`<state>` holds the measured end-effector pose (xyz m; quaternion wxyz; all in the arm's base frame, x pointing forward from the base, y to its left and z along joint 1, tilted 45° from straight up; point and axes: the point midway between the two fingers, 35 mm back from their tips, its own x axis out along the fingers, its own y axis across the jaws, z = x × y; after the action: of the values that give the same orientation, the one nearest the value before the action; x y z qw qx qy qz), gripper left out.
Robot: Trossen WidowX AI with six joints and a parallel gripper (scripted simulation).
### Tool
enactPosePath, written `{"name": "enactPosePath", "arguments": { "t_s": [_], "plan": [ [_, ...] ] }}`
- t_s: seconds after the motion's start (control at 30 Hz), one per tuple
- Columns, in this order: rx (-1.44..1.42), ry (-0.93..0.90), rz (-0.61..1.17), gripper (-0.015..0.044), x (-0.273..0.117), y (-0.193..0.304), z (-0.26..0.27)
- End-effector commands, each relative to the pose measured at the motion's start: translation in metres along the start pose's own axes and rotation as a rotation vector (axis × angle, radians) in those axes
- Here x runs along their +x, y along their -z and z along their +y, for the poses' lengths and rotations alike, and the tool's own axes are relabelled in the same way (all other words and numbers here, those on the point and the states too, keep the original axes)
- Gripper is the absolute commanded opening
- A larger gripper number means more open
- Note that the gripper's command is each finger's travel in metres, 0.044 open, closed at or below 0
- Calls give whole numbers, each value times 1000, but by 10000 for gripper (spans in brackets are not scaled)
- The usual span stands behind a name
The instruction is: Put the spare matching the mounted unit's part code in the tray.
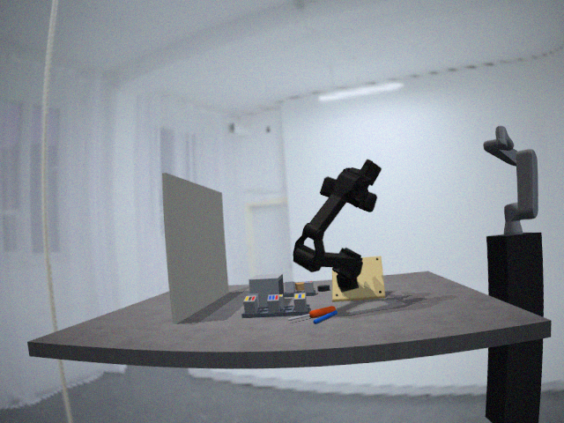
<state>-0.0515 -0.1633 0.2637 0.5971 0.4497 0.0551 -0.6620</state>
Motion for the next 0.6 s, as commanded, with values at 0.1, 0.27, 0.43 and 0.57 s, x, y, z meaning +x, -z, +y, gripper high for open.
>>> {"name": "enactPosePath", "arguments": {
  "t_s": [0.1,0.27,0.43,0.57],
  "plan": [
    [-165,-127,196,440,28,-8,22],
    [-313,-242,364,440,56,-7,50],
    [-464,-358,539,440,85,4,86],
    [-576,-450,685,440,108,22,118]
  ]
}}
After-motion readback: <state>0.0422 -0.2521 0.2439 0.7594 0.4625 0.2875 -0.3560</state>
